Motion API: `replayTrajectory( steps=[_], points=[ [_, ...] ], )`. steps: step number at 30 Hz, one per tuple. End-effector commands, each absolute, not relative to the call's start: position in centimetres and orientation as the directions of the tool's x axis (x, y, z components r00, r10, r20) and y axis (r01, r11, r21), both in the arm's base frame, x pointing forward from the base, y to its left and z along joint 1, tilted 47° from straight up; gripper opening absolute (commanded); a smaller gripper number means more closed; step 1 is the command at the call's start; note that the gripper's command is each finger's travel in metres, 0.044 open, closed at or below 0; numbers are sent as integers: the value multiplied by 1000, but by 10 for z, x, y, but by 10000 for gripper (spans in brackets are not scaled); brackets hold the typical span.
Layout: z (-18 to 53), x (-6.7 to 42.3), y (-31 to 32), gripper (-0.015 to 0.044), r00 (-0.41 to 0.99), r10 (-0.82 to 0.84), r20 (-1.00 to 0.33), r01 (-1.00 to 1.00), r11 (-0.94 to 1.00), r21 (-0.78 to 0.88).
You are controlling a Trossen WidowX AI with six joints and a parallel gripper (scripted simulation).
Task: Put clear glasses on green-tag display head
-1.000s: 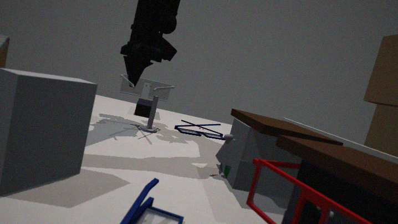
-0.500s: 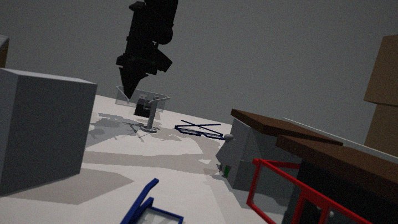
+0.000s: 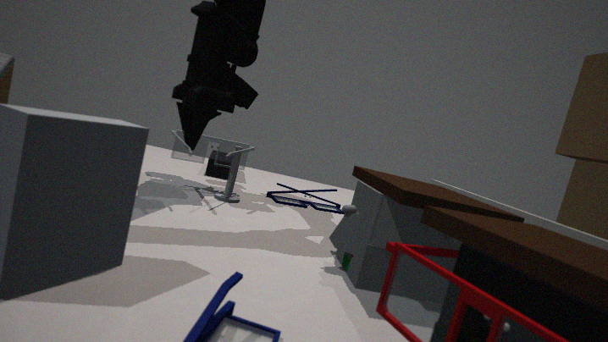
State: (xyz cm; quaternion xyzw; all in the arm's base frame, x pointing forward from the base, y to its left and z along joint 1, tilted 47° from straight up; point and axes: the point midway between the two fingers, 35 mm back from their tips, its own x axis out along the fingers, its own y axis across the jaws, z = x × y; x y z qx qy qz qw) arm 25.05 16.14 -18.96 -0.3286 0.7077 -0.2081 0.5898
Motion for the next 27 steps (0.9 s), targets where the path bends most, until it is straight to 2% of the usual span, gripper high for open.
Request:
replayTrajectory(
  steps=[1,27],
  points=[
    [-191,244,163,0,-94,-709,-699,-217,700,-680],
    [-193,223,169,0,-95,-708,-700,-218,701,-679]
  ],
)
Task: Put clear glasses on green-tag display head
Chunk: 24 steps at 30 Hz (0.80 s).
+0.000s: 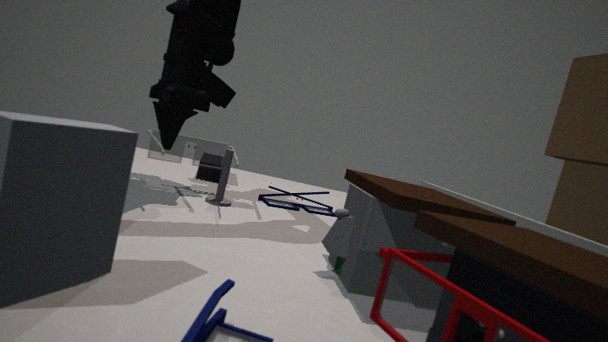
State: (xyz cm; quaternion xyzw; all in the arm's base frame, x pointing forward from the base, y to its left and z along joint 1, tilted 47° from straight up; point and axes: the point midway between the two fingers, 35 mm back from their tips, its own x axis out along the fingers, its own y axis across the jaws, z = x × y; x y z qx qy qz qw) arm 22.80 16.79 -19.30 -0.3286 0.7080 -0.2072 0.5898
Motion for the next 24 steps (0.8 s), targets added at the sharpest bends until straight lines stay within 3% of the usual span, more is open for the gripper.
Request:
replayTrajectory(
  steps=[1,24],
  points=[
    [-193,222,169,0,-95,-708,-700,-218,701,-679],
    [-192,210,169,0,-95,-707,-700,-219,701,-679]
  ],
)
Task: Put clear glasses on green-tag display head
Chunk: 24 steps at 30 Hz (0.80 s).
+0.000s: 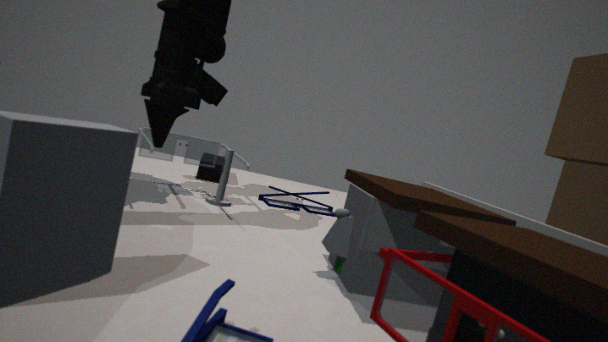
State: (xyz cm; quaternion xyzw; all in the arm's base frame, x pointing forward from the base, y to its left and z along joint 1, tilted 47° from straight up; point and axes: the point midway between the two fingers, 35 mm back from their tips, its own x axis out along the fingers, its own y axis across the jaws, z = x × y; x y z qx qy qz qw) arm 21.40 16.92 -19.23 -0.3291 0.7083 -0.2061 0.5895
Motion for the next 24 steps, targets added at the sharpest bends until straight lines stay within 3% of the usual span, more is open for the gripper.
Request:
replayTrajectory(
  steps=[1,24],
  points=[
    [-192,210,169,0,-95,-707,-700,-219,701,-679],
    [-193,217,169,0,-95,-708,-700,-219,701,-679]
  ],
)
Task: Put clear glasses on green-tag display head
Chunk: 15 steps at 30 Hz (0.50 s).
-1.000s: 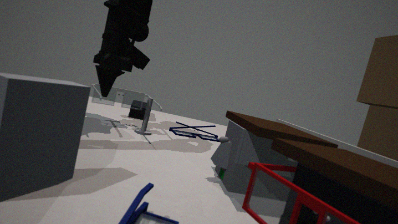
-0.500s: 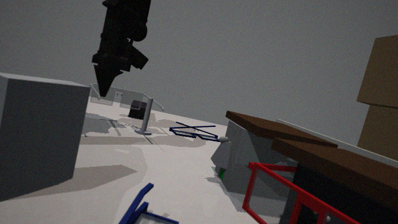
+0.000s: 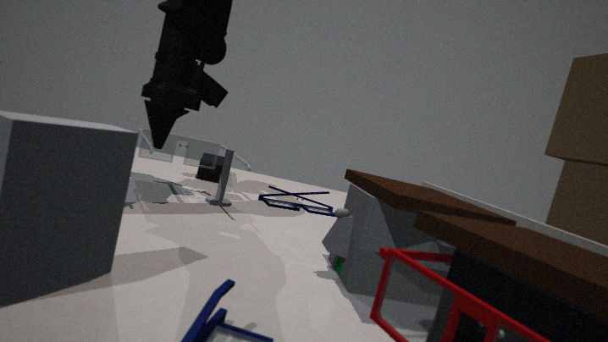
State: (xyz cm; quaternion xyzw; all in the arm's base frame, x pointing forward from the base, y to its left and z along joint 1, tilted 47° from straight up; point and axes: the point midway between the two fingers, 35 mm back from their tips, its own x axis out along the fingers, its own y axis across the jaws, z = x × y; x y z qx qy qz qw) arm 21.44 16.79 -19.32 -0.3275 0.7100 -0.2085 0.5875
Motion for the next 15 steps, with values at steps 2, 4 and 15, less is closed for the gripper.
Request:
replayTrajectory(
  steps=[2,4,15],
  points=[
    [-194,218,170,0,-95,-708,-700,-219,701,-679],
    [-194,219,170,0,-95,-708,-700,-219,701,-679],
    [-187,225,179,0,-95,-707,-701,-219,701,-678]
  ],
)
